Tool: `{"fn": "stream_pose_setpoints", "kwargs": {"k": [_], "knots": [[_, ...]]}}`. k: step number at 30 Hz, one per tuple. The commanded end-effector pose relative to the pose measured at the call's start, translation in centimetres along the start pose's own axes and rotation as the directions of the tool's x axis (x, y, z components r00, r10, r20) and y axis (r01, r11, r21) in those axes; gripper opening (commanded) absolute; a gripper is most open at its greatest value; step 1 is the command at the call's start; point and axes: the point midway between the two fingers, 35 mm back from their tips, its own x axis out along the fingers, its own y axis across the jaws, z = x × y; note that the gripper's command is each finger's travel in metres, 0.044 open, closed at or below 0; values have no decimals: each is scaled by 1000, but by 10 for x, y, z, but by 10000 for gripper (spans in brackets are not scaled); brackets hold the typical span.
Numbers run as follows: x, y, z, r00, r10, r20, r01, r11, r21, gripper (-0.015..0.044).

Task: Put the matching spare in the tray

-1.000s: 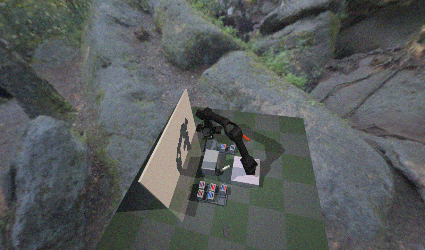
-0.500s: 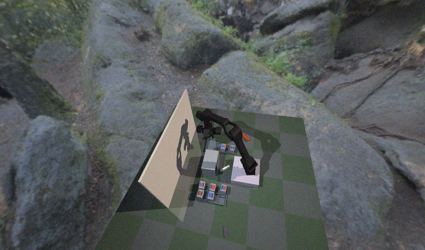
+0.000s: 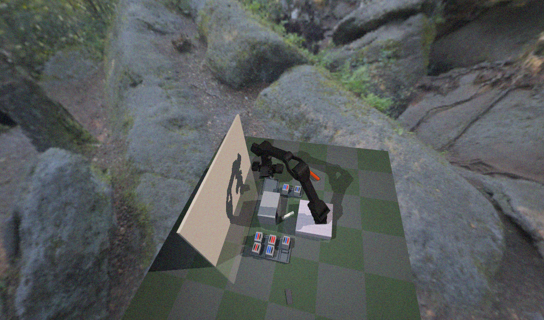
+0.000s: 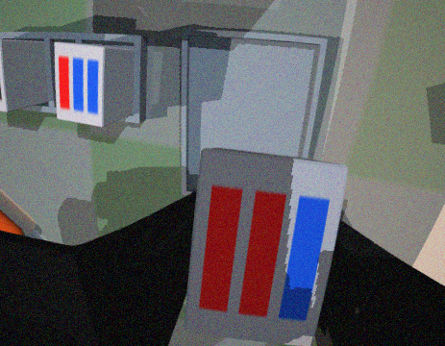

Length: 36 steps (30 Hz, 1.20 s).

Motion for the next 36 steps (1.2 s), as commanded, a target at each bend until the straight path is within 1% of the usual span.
{"fn": "stream_pose_setpoints", "kwargs": {"k": [1,36], "knots": [[3,-1,1,1000,-3,5,3,1000,3,0],[32,-1,1,1000,-3,5,3,1000,3,0]]}}
